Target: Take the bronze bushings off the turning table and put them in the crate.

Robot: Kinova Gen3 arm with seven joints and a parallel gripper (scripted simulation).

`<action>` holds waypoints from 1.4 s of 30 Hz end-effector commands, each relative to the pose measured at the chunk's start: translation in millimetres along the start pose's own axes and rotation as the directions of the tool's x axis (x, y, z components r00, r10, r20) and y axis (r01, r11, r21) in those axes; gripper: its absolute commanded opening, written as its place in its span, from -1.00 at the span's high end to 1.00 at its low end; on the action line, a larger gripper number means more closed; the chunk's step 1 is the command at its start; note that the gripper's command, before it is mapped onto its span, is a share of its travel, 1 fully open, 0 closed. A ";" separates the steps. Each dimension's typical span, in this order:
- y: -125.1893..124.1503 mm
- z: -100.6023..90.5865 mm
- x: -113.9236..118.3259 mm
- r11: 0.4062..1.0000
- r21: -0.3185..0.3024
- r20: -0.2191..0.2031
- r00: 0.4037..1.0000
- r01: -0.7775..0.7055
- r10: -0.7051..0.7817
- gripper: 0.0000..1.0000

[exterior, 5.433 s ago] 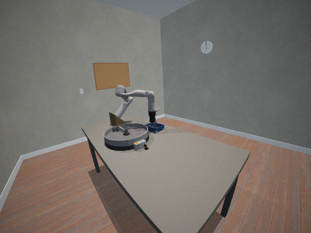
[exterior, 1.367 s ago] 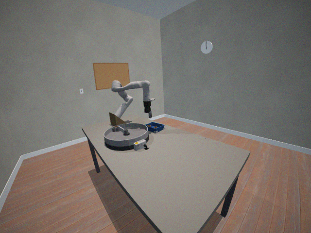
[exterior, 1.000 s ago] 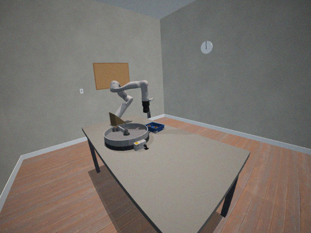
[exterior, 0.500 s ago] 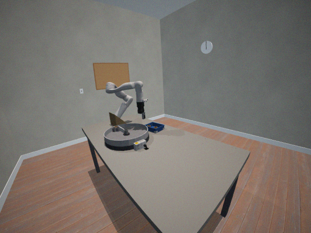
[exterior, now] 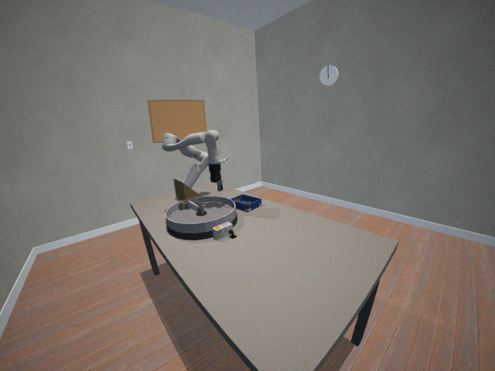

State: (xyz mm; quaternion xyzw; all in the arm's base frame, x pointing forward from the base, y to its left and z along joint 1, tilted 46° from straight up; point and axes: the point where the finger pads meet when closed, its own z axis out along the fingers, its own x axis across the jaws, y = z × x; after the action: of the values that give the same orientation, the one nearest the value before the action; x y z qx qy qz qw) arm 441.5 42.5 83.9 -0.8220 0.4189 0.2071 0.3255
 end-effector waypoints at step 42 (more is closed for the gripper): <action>145.8 8.6 90.4 1.000 0.001 -0.002 1.000 0.000 0.000 0.10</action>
State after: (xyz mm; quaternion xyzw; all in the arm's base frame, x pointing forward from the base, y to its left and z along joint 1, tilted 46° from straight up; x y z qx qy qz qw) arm 379.7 -49.7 -18.5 -0.8341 0.4031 0.2033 0.3168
